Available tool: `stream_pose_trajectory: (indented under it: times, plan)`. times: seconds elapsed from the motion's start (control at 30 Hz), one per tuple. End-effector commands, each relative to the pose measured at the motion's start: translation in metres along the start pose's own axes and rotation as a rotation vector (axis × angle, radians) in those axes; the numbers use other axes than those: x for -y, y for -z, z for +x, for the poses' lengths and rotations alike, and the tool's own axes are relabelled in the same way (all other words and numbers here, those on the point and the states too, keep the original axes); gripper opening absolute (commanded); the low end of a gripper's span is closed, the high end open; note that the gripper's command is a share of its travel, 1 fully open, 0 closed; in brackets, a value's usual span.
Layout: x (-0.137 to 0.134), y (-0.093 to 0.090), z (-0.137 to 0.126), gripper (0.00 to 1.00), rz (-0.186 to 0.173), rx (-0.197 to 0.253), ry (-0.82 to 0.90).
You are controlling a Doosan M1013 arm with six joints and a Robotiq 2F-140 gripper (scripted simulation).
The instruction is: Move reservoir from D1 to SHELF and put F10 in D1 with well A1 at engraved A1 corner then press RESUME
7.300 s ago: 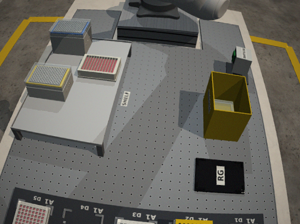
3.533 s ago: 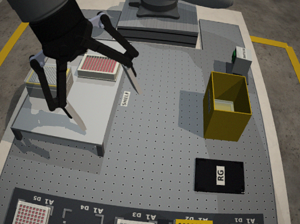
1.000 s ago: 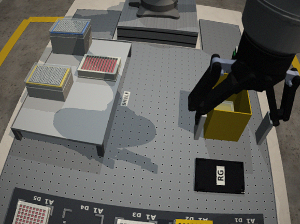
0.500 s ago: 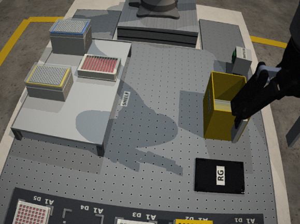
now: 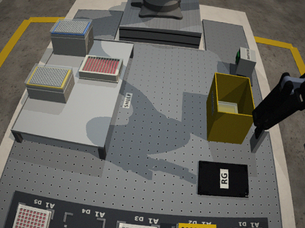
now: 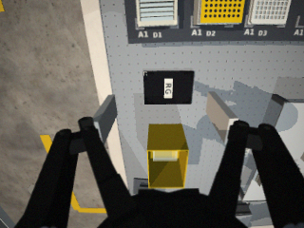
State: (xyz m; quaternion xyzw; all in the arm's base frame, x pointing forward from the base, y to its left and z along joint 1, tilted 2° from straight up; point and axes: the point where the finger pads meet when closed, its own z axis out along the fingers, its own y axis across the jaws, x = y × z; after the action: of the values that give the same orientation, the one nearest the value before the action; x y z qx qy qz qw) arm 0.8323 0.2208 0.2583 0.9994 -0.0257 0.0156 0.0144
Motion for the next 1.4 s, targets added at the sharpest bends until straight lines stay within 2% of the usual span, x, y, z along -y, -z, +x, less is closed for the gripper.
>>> stream_pose_trajectory:
  times: [0.0,0.53,0.6,1.03,1.37]
  plan:
    - [0.0,0.001,0.012,0.77,0.0,0.0,0.0]
    - [0.0,0.001,0.087,0.77,0.0,0.0,0.0]
    - [0.0,0.001,0.087,0.77,0.0,0.0,0.0]
    - [0.0,0.001,0.152,0.77,0.0,0.0,0.0]
    - [0.0,0.001,0.152,0.77,0.0,0.0,0.0]
